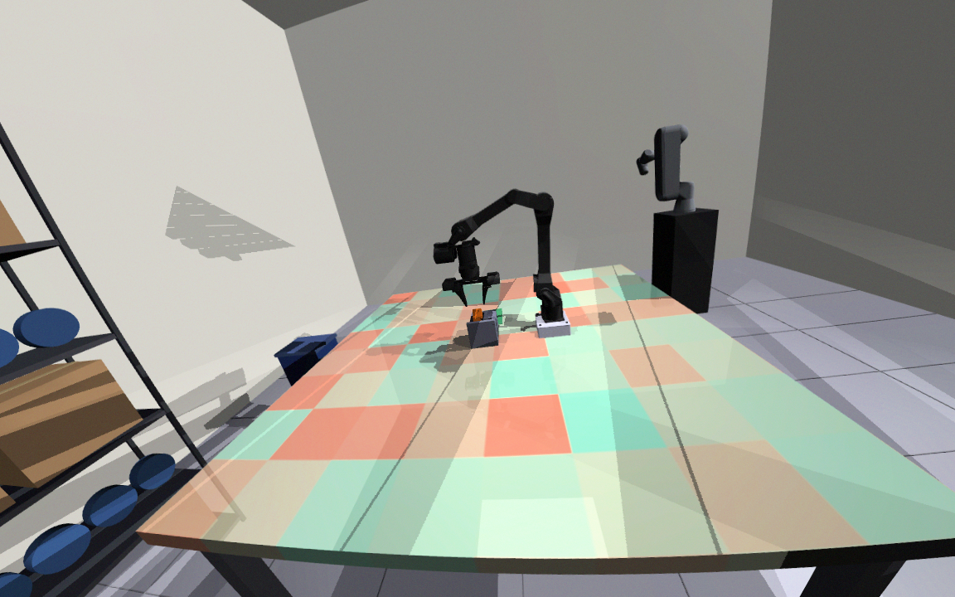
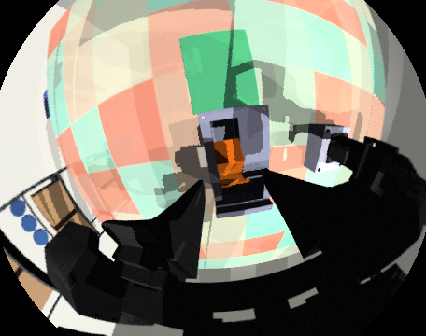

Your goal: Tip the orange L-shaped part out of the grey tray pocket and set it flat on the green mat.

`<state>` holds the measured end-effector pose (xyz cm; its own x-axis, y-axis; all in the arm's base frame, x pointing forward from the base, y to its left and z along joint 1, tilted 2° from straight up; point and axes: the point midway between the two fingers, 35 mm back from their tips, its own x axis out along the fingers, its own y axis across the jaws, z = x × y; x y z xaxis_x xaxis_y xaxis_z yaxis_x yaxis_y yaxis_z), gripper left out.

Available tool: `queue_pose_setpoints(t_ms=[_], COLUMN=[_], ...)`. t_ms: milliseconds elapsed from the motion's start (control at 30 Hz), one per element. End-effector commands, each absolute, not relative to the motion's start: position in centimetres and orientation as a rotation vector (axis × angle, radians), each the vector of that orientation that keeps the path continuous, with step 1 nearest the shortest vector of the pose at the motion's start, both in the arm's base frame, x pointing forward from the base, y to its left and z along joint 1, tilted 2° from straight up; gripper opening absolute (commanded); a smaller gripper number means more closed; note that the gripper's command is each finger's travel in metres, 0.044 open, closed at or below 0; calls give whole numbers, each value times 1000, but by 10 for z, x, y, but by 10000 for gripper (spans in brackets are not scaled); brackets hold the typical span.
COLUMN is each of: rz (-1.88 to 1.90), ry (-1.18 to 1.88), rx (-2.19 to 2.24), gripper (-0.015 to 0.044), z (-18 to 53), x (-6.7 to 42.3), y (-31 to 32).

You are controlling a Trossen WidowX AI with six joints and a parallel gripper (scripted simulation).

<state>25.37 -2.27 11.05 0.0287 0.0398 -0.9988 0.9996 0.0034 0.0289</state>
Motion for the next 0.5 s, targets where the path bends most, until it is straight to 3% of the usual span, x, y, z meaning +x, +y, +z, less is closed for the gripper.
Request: queue_pose_setpoints(t_ms=[0,467], rz=[-1179,-1179], ry=[1224,1224], rx=[1243,1243], gripper=[280,280], z=[101,78], x=[253,253], y=[-23,-22])
